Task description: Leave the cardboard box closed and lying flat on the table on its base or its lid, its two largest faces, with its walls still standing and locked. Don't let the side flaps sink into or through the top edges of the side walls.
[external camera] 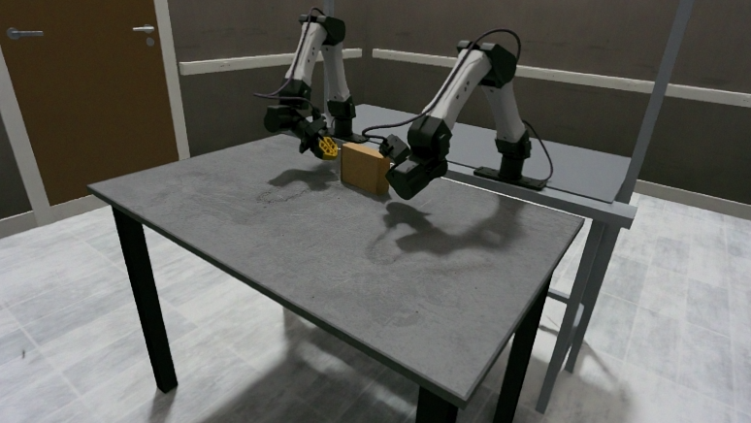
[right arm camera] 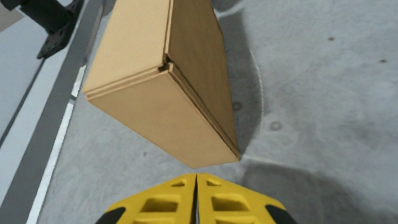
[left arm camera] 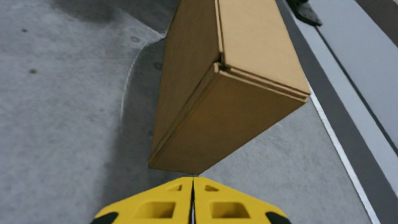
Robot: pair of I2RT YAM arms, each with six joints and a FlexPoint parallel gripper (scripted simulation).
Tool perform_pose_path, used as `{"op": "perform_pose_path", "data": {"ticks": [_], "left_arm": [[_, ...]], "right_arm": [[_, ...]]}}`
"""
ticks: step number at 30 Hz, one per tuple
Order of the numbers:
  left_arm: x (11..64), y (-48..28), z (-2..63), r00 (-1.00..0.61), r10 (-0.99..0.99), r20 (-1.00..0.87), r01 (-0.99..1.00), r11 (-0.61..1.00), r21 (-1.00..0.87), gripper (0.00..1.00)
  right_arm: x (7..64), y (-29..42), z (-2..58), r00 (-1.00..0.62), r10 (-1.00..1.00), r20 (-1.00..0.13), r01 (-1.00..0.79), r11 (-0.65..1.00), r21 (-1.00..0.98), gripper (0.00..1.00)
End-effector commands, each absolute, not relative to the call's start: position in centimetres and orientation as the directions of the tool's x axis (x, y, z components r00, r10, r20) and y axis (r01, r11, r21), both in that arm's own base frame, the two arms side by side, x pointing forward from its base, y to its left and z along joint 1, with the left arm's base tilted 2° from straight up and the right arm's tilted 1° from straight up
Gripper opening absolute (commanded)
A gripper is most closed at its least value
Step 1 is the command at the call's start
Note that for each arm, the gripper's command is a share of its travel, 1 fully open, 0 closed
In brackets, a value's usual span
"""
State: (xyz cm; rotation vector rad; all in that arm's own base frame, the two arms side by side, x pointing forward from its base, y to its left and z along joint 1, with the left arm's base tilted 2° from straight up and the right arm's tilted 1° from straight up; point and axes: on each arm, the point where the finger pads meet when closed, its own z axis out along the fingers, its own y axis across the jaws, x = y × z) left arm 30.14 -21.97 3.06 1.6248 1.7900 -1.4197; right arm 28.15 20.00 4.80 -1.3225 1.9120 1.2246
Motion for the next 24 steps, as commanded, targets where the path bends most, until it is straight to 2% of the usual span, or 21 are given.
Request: {"op": "perform_pose_path", "data": {"ticks": [1,16,24], "left_arm": [[30.3,-22.5,3.2,-0.315,0.548,-0.775,0.875,-0.15,-0.461,0.0],[29.7,-23.9,2.5,-0.393,0.562,-0.728,0.821,-0.141,-0.553,0.0],[30.3,-23.7,3.7,-0.359,0.551,-0.753,0.85,-0.14,-0.507,0.0]], "right_arm": [[28.7,20.7,5.1,-0.396,-0.439,-0.806,-0.914,0.107,0.391,0.0],[28.6,22.2,4.3,-0.478,-0.43,-0.766,-0.868,0.1,0.486,0.0],[27.7,22.1,4.3,-0.486,-0.431,-0.76,-0.863,0.101,0.495,0.0]]}}
